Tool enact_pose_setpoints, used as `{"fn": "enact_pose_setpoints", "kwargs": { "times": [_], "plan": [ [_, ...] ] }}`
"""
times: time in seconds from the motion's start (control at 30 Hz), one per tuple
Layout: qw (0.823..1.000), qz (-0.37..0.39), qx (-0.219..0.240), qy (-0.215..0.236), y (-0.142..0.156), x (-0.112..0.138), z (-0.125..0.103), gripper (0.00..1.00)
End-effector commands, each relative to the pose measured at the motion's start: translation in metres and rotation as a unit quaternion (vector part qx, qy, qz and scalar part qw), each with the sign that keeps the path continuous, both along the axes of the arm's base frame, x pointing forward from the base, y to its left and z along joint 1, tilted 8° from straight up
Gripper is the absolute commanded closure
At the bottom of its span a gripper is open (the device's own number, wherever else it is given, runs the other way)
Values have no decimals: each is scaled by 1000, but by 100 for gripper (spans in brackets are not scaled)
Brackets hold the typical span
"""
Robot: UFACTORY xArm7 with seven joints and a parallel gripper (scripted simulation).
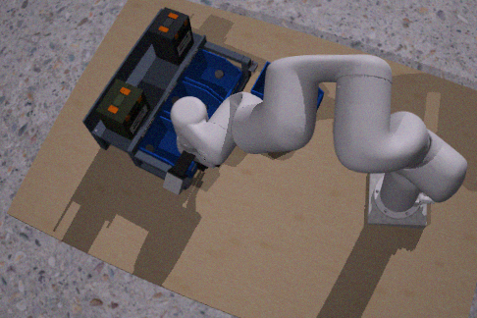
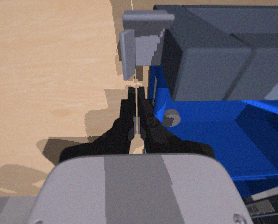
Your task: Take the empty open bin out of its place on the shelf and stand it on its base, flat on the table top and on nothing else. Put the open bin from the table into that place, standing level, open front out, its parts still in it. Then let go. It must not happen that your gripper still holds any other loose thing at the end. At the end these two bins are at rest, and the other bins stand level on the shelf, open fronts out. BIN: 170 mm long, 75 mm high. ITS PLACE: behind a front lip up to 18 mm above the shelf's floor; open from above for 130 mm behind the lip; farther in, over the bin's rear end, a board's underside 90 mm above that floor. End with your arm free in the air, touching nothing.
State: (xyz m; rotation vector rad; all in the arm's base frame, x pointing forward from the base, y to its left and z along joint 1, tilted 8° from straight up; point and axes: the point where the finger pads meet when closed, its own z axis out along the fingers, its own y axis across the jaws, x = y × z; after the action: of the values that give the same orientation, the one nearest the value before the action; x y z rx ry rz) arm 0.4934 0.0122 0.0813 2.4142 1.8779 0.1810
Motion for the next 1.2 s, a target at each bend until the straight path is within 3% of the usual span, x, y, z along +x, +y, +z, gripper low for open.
{"fn": "enact_pose_setpoints", "kwargs": {
  "times": [0.0,1.17],
  "plan": [
    [1000,0,0,-2,-2,7,2,100],
    [1000,0,0,-2,-5,18,4,100]
  ]
}}
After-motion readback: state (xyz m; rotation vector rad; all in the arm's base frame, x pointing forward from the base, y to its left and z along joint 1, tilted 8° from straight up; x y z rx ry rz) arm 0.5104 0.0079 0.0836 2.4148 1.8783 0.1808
